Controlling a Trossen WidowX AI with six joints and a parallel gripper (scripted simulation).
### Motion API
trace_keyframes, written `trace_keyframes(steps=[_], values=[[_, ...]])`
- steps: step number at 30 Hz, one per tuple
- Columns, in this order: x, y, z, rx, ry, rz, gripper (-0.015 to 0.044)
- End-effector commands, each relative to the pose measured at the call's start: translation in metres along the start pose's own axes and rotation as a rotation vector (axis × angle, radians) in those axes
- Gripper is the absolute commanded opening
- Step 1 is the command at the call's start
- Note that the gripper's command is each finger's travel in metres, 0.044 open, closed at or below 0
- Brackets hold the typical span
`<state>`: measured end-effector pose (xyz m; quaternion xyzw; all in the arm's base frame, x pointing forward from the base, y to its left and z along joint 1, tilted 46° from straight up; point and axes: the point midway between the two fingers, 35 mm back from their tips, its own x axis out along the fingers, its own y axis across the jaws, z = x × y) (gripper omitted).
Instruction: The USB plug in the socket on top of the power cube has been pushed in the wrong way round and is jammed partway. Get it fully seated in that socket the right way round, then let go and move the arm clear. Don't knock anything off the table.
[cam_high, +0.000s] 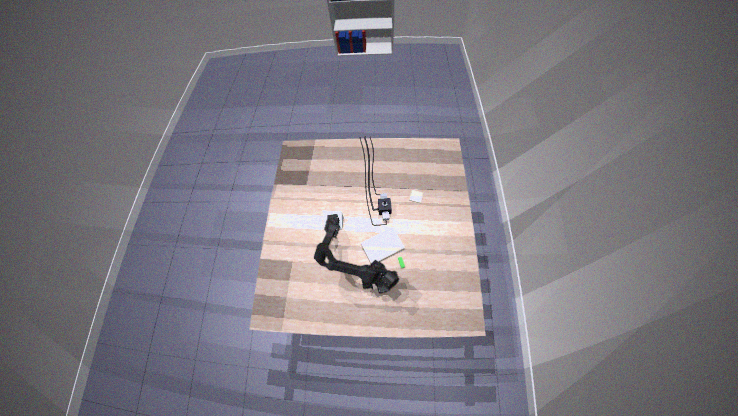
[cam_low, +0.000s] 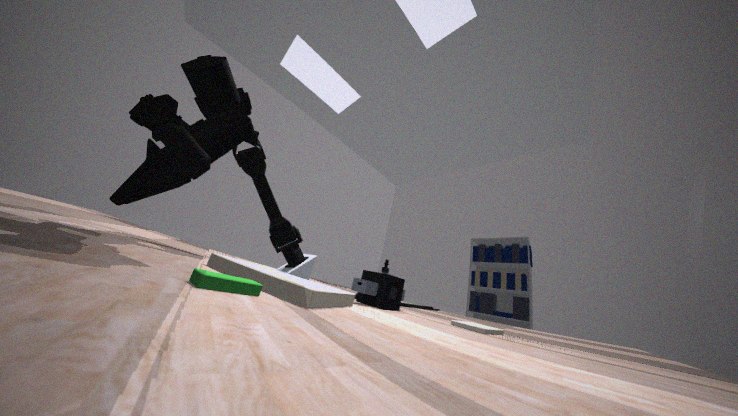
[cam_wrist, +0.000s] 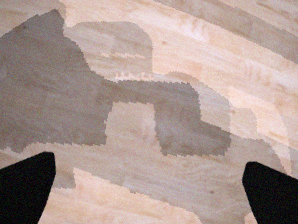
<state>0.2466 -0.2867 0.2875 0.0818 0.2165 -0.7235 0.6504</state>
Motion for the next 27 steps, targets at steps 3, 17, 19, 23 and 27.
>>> trace_keyframes(steps=[3, 17, 19, 23, 27], values=[[-0.005, 0.016, -0.010, -0.091, 0.017, 0.035, 0.0440], [-0.136, 0.157, -0.211, -1.640, 0.063, 0.465, 0.0440], [-0.158, 0.161, -0.245, -1.881, 0.041, 0.509, 0.0440], [-0.202, 0.153, -0.313, -2.376, -0.017, 0.571, 0.0440], [-0.239, 0.128, -0.375, -2.894, -0.083, 0.581, 0.0440]])
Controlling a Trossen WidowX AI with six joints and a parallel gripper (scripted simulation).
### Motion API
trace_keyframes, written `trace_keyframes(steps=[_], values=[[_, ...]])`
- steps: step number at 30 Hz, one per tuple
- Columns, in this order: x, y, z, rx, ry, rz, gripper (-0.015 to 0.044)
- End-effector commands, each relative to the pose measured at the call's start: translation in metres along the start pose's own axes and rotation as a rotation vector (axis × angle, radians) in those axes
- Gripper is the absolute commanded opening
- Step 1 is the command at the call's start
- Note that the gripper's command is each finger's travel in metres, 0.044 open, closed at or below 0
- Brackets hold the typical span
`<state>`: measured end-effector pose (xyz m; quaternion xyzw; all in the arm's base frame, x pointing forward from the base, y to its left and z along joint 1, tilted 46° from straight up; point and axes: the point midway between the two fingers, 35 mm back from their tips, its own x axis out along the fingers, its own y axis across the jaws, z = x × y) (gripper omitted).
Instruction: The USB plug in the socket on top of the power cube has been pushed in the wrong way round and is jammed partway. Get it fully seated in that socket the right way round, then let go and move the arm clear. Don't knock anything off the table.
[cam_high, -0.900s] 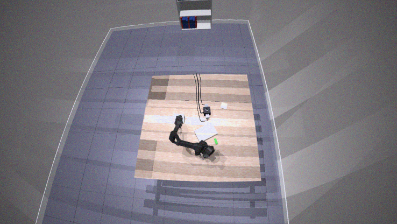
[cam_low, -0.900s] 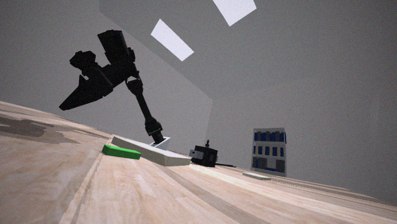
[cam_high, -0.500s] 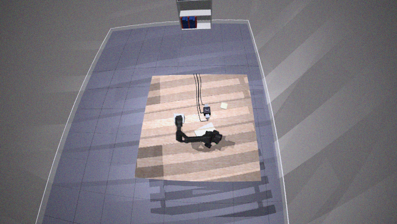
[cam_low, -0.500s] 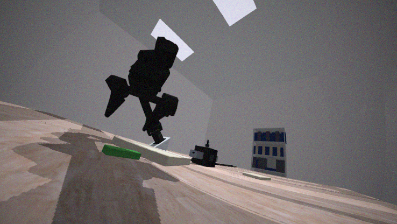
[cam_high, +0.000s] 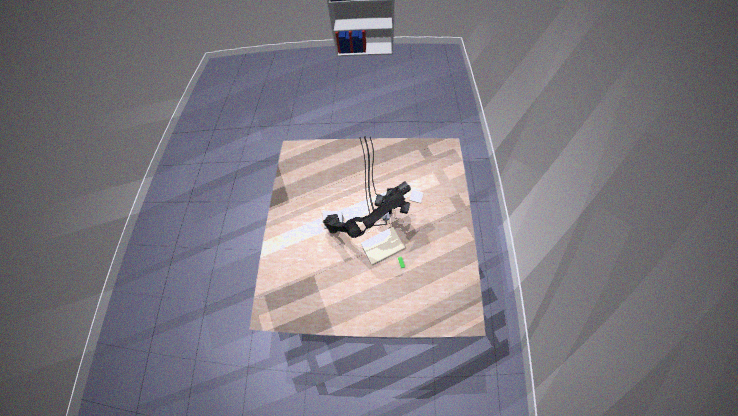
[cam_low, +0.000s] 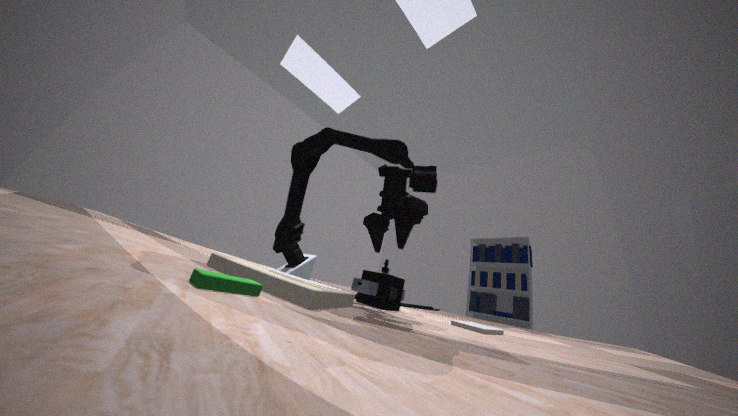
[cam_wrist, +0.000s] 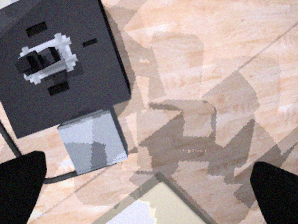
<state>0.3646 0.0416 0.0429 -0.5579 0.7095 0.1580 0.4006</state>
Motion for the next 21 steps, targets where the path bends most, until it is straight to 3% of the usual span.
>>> trace_keyframes(steps=[1, 21], values=[[-0.0105, 0.0475, 0.0383, -0.419, 0.050, 0.049, 0.0440], [-0.0023, 0.0552, 0.0416, -0.493, 0.061, 0.058, 0.0440]])
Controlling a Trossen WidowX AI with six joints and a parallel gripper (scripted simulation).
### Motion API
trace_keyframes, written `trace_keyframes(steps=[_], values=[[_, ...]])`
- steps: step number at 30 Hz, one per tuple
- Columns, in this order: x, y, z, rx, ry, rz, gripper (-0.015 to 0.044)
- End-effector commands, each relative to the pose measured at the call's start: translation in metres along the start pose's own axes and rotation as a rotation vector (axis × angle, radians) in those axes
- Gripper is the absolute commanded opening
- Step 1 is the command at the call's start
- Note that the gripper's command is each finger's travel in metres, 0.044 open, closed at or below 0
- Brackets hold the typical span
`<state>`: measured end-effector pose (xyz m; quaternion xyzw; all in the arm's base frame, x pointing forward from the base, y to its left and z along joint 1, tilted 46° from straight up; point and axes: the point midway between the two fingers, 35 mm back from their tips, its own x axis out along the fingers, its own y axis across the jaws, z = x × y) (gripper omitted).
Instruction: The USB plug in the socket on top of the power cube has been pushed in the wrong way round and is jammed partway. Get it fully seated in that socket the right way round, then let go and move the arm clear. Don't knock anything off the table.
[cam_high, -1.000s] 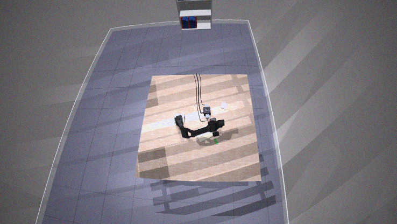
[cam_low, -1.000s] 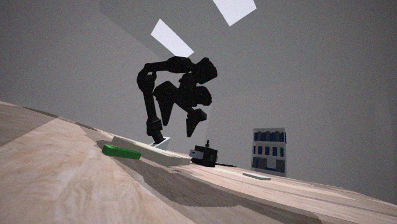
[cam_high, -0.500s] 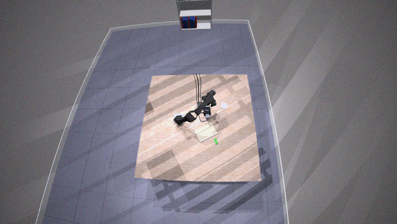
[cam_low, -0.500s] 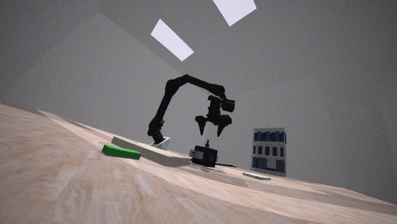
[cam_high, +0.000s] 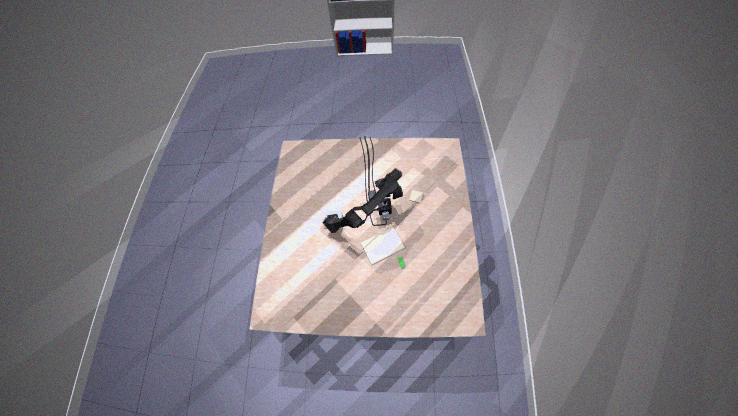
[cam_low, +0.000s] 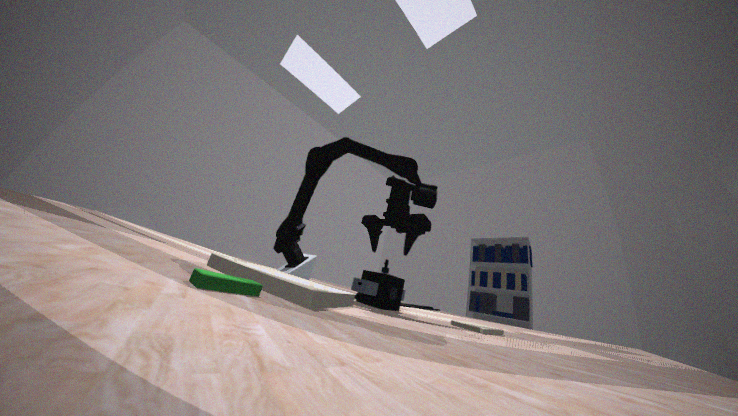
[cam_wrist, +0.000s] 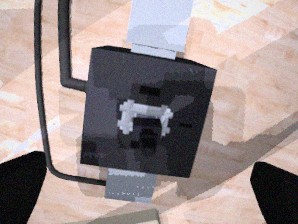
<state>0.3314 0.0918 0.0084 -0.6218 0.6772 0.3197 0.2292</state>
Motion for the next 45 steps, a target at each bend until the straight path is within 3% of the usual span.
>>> trace_keyframes(steps=[1, 23, 39, 45], values=[[0.005, 0.001, 0.000, -0.006, 0.003, 0.001, 0.0440], [0.024, 0.001, -0.001, -0.006, 0.004, 0.001, 0.0440], [0.022, 0.000, -0.001, 0.000, 0.001, 0.002, 0.0020], [0.022, 0.000, -0.001, 0.000, 0.001, 0.002, 0.0000]])
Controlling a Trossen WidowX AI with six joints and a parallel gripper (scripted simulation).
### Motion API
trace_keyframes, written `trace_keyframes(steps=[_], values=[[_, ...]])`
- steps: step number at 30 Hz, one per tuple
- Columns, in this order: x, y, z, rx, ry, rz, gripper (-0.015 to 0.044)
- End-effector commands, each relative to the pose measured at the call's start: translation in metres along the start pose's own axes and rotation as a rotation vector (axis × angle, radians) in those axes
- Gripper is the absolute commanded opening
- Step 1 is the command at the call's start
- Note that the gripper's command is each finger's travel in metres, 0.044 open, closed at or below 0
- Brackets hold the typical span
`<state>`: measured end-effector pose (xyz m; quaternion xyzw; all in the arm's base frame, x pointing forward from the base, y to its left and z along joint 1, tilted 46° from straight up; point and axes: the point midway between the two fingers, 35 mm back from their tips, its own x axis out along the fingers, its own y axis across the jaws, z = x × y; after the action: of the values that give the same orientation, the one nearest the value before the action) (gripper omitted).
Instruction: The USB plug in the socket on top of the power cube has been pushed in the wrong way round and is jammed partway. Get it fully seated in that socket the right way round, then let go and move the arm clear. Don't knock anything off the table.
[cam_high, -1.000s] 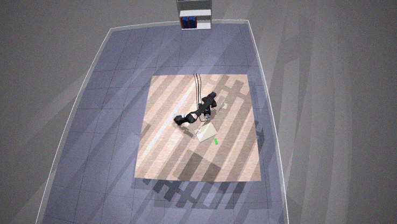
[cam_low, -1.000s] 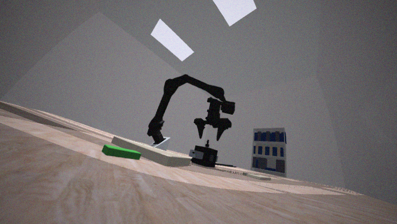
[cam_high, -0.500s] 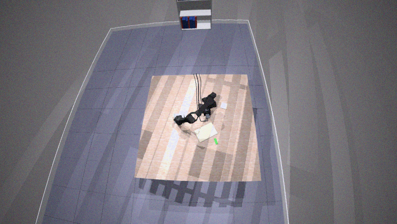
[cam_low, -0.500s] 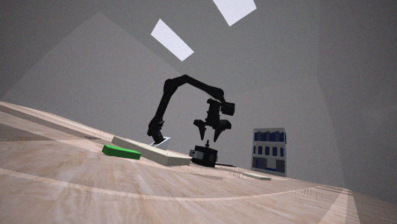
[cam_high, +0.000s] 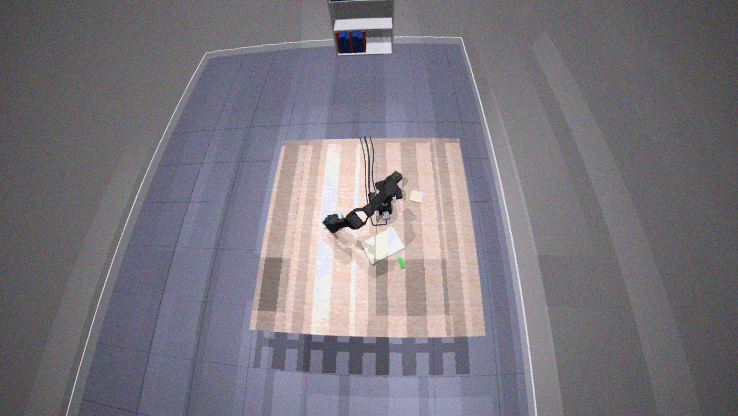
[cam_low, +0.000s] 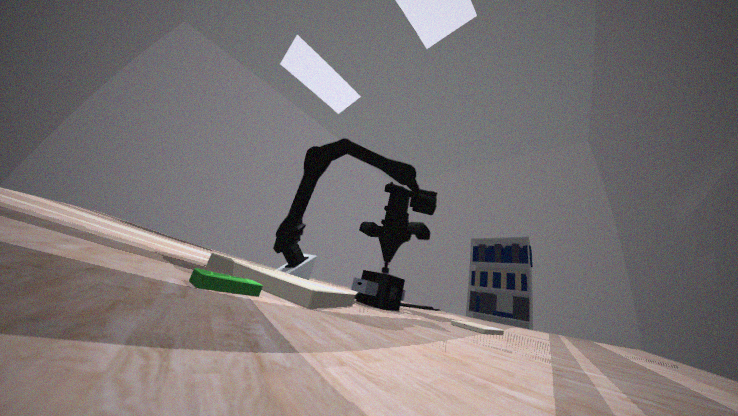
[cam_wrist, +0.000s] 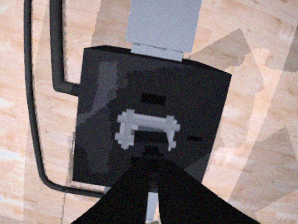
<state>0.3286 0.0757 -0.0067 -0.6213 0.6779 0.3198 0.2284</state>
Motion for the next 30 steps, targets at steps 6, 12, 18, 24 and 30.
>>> trace_keyframes(steps=[6, 12, 18, 24, 30], values=[[0.000, 0.000, 0.000, 0.001, 0.000, 0.000, 0.0000], [0.000, 0.000, 0.000, 0.001, 0.000, 0.000, 0.0000], [-0.003, 0.000, 0.000, 0.000, 0.000, 0.000, 0.0000], [-0.007, 0.000, 0.000, 0.000, 0.000, 0.000, 0.0000], [-0.011, 0.000, 0.000, 0.000, 0.000, 0.000, 0.0000]])
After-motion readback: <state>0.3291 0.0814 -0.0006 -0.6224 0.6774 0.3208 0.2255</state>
